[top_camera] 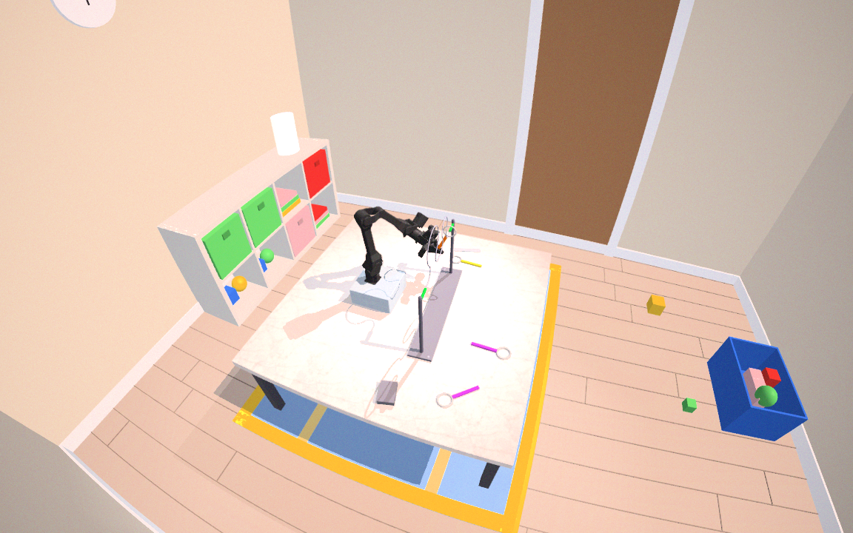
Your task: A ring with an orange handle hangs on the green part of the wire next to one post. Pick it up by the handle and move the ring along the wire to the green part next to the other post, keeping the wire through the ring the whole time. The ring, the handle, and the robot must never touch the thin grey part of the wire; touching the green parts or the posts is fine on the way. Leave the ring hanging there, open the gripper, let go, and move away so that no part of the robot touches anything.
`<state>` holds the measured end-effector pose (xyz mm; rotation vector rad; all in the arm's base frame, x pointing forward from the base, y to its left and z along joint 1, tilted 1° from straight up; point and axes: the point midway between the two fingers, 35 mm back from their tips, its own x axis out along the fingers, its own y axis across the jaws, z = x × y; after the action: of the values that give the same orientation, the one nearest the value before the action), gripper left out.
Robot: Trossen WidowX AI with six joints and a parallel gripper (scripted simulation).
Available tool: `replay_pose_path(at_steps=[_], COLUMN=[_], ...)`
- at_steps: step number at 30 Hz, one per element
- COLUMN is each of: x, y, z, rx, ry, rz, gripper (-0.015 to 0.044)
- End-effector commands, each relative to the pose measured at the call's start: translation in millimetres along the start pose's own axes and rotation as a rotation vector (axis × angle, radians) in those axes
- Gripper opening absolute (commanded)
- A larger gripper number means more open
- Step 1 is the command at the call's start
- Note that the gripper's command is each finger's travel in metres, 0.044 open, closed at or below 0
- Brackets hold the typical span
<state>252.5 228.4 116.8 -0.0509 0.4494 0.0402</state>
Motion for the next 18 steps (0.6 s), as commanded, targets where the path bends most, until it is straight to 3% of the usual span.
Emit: replay_pose_path(at_steps=[1,18], x=[0,2], y=[4,15], z=[1,-5], rx=[0.004,0.005], ry=[-0.003,-0.004], rz=[-0.006,-0.006], gripper=[-0.015,-0.015])
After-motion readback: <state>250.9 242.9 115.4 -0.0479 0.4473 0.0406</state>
